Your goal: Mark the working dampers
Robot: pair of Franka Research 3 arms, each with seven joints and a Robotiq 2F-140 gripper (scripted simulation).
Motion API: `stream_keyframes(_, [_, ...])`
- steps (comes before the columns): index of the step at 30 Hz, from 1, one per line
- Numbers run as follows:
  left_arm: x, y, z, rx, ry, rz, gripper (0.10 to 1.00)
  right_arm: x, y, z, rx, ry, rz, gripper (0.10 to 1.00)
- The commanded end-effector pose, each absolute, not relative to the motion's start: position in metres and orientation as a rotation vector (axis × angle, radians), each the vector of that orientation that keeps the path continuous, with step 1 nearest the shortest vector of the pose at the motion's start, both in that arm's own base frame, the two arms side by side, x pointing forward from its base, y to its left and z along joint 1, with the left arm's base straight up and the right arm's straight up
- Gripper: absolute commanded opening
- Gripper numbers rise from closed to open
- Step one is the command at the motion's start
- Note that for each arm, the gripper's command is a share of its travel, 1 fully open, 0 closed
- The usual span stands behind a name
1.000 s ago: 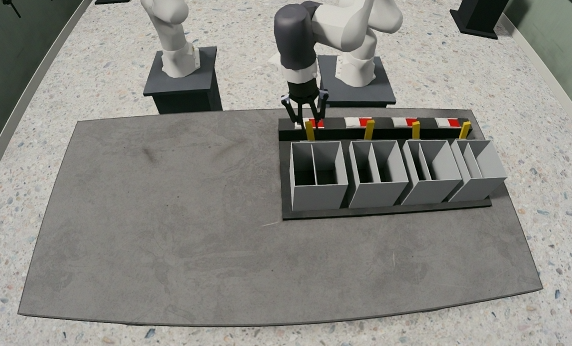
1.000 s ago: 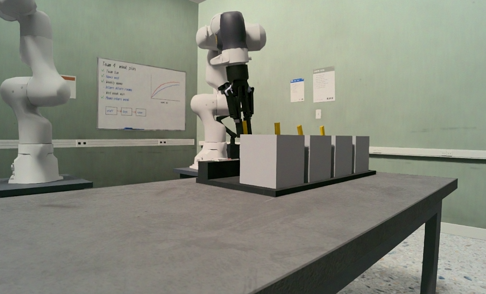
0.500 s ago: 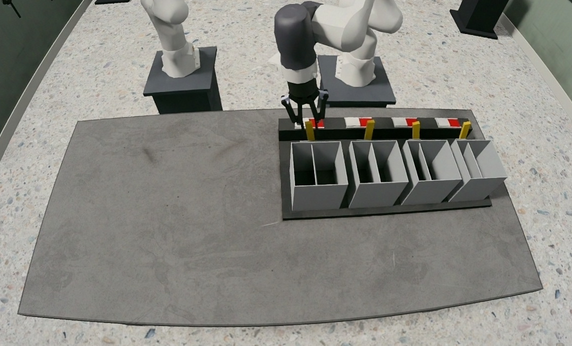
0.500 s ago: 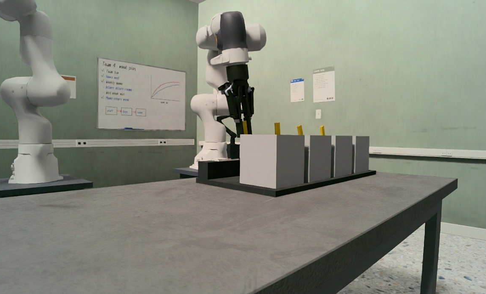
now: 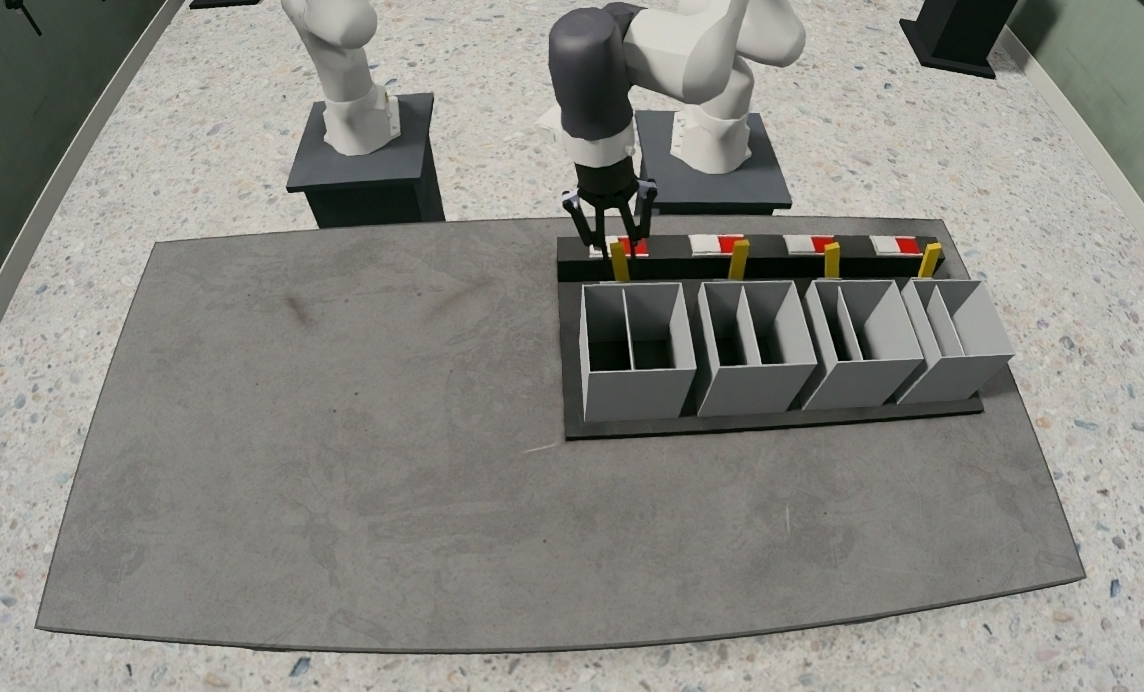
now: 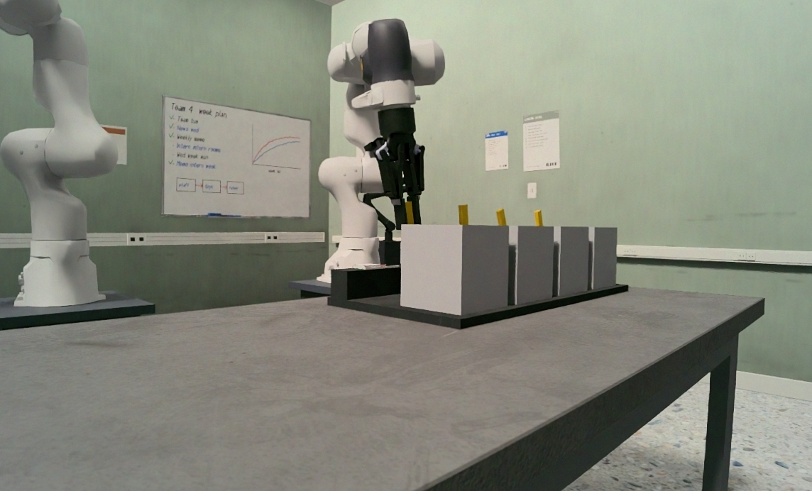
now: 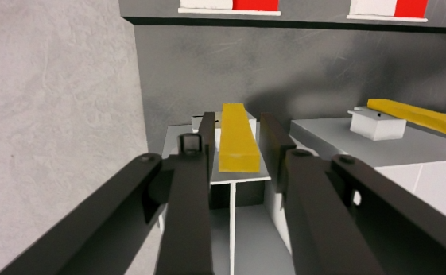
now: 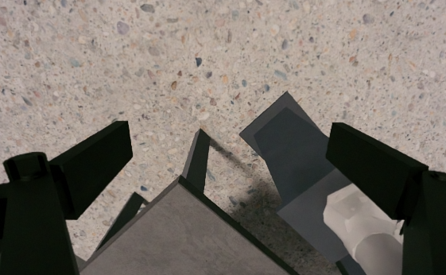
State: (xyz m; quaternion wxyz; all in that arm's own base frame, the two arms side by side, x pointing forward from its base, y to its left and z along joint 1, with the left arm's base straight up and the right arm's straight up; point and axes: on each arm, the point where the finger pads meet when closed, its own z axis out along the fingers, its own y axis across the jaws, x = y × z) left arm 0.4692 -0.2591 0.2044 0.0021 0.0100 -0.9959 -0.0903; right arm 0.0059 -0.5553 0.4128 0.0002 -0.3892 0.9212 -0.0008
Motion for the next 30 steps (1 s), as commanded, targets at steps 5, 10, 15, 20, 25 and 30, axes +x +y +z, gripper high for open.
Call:
stream_keyframes(5, [0.4702, -0.2583, 0.2031, 0.039, -3.126, -0.287, 0.303, 0.0057, -0.5545, 0.413, -1.217, 2.896, 0.0, 1.0])
stream_keyframes(10, [0.4702, -0.2583, 0.2031, 0.039, -3.126, -0.287, 0.196, 0.0057, -0.5545, 0.413, -1.217, 2.896, 0.0, 1.0])
stream_keyframes(15, [0.4702, -0.2583, 0.2031, 0.039, -3.126, -0.287, 0.196, 0.0057, -0.5545, 0.413, -1.217, 2.896, 0.0, 1.0])
stream_keyframes(20, [0.4702, -0.2583, 0.2031, 0.039, -3.126, -0.287, 0.196, 0.0057, -0.5545, 0.413, -1.217, 2.896, 0.0, 1.0])
stream_keyframes(25, [0.4702, -0.2583, 0.2031, 0.039, -3.126, -0.287, 0.196, 0.0057, -0.5545, 0.413, -1.217, 2.896, 0.0, 1.0])
stream_keyframes(30, [0.4702, -0.2583, 0.2031, 0.039, -3.126, -0.287, 0.196, 0.0057, -0.5545, 0.413, -1.217, 2.896, 0.0, 1.0])
